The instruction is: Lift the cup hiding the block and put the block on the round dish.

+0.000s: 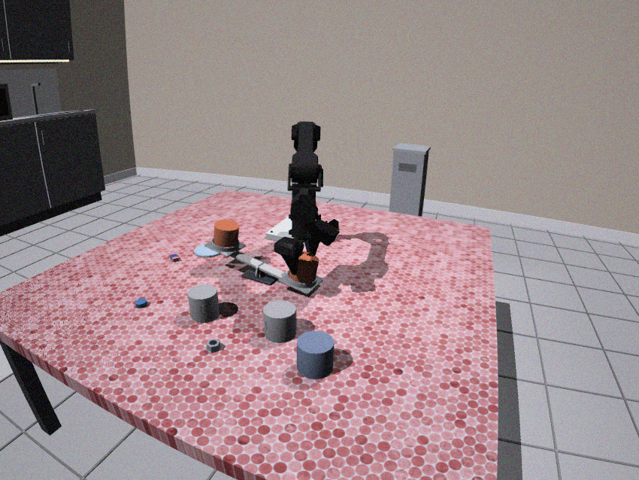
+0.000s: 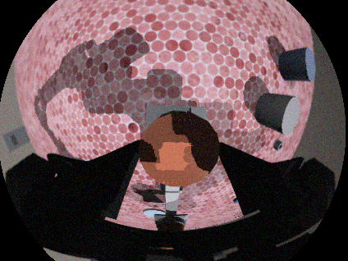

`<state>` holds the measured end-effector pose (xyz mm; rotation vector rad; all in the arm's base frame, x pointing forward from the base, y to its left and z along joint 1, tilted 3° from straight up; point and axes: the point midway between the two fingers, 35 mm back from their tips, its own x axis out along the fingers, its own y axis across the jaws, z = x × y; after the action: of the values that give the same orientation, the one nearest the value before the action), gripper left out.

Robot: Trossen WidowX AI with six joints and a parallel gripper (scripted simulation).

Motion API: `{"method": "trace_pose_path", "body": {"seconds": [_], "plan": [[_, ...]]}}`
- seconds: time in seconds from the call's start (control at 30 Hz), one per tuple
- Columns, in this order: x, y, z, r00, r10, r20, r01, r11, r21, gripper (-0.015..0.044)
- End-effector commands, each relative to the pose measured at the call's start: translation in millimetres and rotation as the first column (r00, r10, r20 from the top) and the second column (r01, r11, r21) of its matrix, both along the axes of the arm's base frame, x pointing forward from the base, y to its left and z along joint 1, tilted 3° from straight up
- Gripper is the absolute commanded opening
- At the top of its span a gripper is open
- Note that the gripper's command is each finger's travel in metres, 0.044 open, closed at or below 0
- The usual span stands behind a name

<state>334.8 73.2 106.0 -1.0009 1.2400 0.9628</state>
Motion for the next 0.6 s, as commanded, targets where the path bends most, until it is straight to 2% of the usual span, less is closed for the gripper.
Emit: {"method": "trace_pose_path", "body": {"seconds": [0.0,0.27,0.33,0.57], "plan": [[-1.6,0.9,-8.9,1.0,0.002,-0.011,-0.002,1.0,0.004,0.044],[-1.9,1.1,-19.2,1.0,0.002,-0.011,-0.002,1.0,0.004,0.044],[-1.9,1.1,-19.2,1.0,0.002,-0.011,-0.002,1.0,0.004,0.0388],[-1.9,1.1,-19.2,1.0,0.002,-0.011,-0.002,1.0,0.004,0.0341]]}}
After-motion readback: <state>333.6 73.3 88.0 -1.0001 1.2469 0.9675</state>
